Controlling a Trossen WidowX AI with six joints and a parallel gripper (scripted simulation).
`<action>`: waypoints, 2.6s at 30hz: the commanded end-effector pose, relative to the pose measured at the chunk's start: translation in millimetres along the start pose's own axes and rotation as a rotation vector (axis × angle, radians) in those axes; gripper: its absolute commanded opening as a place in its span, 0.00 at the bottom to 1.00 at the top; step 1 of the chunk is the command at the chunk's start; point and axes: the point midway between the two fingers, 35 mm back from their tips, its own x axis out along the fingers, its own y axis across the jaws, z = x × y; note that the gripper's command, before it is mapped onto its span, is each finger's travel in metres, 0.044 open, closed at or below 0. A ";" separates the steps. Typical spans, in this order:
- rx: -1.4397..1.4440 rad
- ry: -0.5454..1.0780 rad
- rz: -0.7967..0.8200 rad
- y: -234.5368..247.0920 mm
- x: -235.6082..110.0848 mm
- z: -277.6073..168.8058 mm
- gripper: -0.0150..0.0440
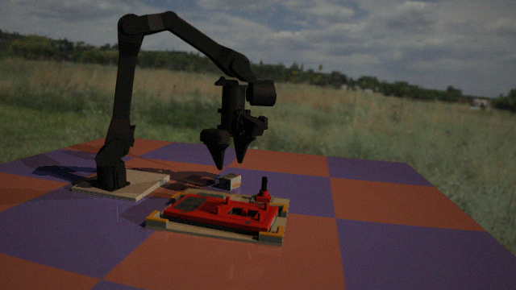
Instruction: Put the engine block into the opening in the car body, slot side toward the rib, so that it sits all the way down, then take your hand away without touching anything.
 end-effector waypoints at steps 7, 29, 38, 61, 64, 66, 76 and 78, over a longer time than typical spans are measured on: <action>0.335 -0.001 0.002 0.5 -1.7 0.2 1.00; 1.096 0.000 0.002 0.4 -3.5 0.2 1.00; 1.407 0.001 0.002 0.4 -4.2 0.2 1.00; 1.563 0.001 0.002 1.5 16.0 1.1 1.00; 1.563 0.001 0.002 1.6 20.9 1.1 1.00; 1.563 0.001 0.002 1.6 24.1 1.1 1.00; 1.563 0.001 0.002 1.4 37.6 0.9 1.00; 1.563 0.001 0.002 1.4 37.6 0.9 0.91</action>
